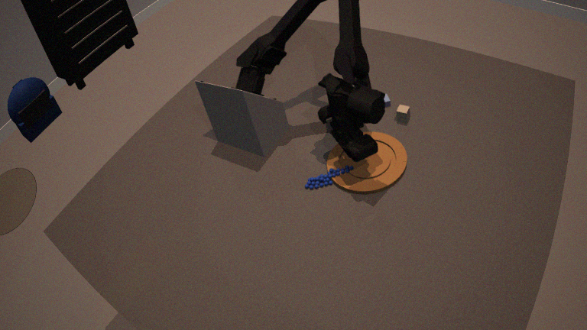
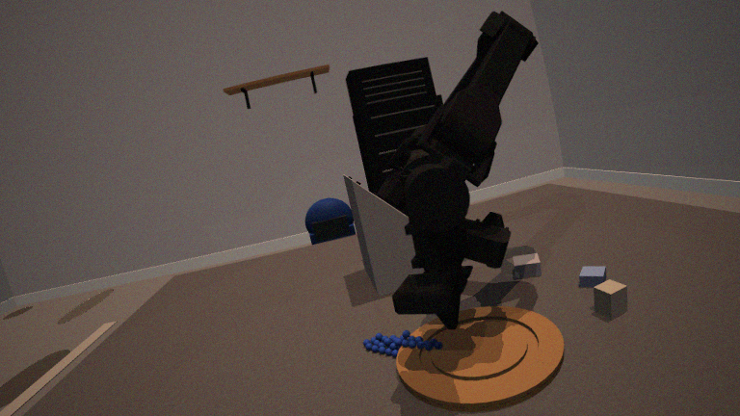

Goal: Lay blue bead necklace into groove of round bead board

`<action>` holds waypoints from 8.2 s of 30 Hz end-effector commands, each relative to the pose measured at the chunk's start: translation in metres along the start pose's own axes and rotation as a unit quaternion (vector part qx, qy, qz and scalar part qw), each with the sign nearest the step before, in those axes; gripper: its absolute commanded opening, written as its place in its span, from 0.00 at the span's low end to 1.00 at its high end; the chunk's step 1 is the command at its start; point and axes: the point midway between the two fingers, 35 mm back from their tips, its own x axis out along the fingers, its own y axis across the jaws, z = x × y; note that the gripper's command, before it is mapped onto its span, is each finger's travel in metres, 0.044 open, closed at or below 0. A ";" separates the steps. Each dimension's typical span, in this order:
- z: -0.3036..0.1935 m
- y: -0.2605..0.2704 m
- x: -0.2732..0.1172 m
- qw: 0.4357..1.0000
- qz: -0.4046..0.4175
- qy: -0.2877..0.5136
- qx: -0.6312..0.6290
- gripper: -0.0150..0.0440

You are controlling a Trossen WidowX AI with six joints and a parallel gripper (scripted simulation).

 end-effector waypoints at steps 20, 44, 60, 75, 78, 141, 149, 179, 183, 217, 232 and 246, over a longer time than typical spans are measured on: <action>0.000 0.000 -0.007 1.000 0.001 -0.001 0.001 1.00; -0.014 -0.026 -0.028 0.985 0.000 -0.001 0.174 0.47; -0.013 -0.027 -0.009 0.985 -0.002 -0.001 0.172 0.46; -0.014 -0.026 0.013 0.985 0.001 -0.001 0.174 0.46; -0.013 -0.026 0.010 0.985 0.000 0.000 0.172 0.32; 0.032 -0.021 -0.015 0.985 0.001 -0.002 0.174 0.25; 0.034 -0.020 -0.009 0.985 0.001 -0.002 0.174 0.25; 0.034 -0.020 -0.012 0.985 0.001 -0.002 0.174 1.00; 0.033 -0.018 -0.010 0.985 0.003 0.000 0.175 1.00; 0.035 -0.022 -0.016 0.998 -0.001 -0.003 0.058 0.46; 0.035 -0.021 0.009 0.998 0.001 -0.003 0.059 0.46; 0.035 -0.021 0.010 0.998 0.000 -0.001 0.056 0.25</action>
